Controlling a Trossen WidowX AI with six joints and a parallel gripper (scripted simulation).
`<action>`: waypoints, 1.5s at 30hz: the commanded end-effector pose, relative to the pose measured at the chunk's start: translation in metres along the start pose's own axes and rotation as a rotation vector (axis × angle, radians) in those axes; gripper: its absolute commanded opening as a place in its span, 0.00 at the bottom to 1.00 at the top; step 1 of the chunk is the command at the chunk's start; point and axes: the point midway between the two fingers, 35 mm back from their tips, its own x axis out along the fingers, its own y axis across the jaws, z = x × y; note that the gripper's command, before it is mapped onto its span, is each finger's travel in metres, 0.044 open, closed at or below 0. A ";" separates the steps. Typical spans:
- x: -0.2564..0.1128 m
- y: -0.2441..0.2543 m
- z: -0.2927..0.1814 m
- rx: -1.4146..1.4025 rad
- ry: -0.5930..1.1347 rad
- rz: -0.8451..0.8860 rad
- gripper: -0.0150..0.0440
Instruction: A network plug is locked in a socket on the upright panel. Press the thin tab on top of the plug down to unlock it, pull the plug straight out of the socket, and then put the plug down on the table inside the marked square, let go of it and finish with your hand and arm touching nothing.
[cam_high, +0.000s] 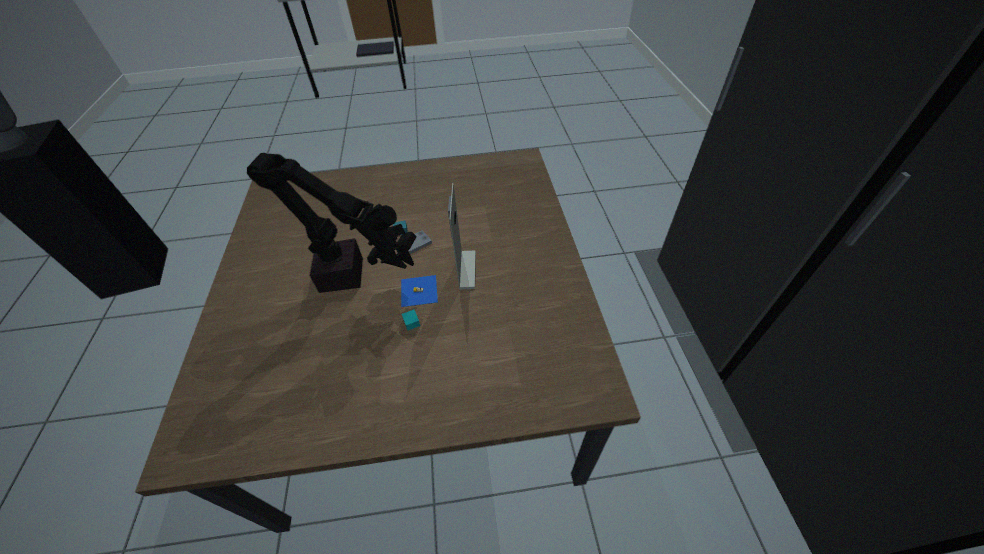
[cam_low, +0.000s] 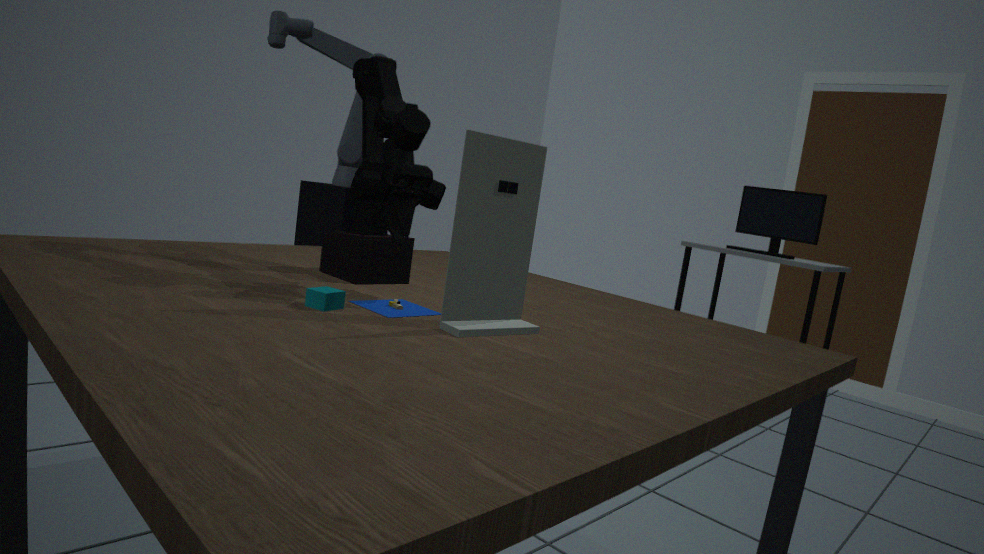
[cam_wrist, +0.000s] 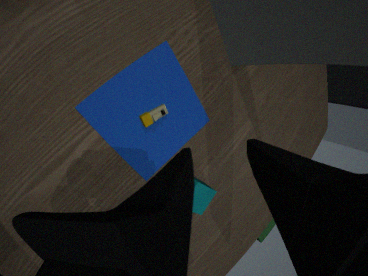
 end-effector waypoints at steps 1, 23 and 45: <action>-0.001 -0.001 0.000 0.000 0.000 0.001 0.52; -0.061 -0.049 0.000 0.004 0.003 0.000 0.52; -0.090 -0.061 -0.001 0.005 0.005 0.000 1.00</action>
